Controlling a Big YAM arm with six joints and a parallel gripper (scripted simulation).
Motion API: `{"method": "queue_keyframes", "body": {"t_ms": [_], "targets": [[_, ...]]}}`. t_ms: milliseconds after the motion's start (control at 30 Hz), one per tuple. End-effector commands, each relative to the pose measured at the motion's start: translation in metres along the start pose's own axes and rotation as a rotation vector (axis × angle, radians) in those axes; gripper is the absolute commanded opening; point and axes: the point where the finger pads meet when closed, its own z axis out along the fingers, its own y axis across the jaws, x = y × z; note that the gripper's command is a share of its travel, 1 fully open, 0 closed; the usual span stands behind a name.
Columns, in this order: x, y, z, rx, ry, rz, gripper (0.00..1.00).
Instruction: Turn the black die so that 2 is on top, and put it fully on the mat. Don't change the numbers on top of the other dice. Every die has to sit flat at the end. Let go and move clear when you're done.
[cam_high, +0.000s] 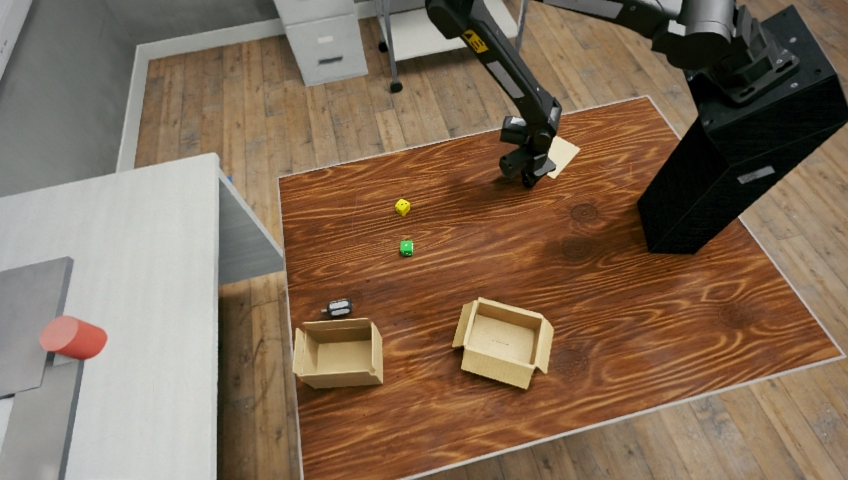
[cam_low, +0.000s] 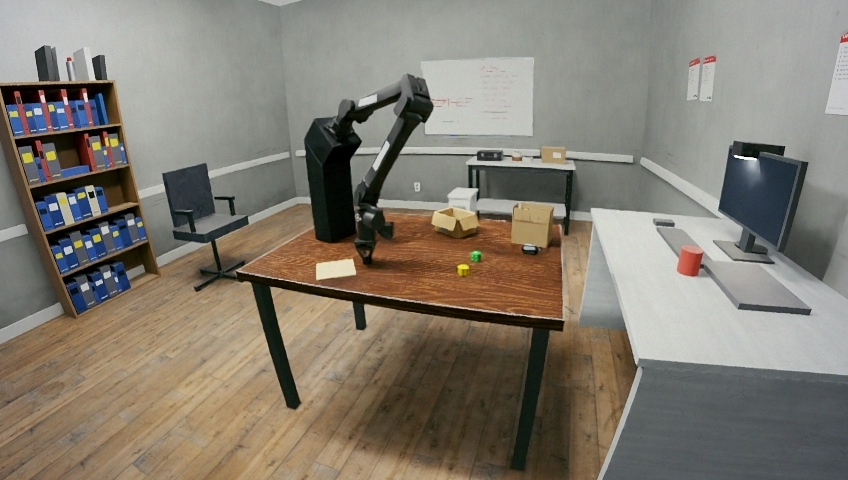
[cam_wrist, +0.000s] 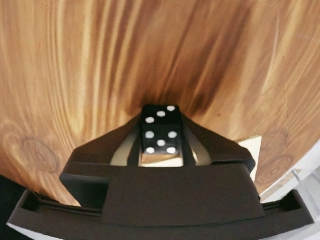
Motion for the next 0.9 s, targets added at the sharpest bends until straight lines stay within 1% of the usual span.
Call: {"method": "queue_keyframes", "body": {"t_ms": [0,733,767,867], "targets": [[0.004,0.004,-0.002,0.000,0.004,0.016,0.26],[0.004,0.004,-0.002,0.000,0.004,0.016,0.26],[0.004,0.004,-0.003,0.000,0.004,0.016,0.26],[0.006,0.001,-0.015,0.005,0.006,0.018,0.26]]}}
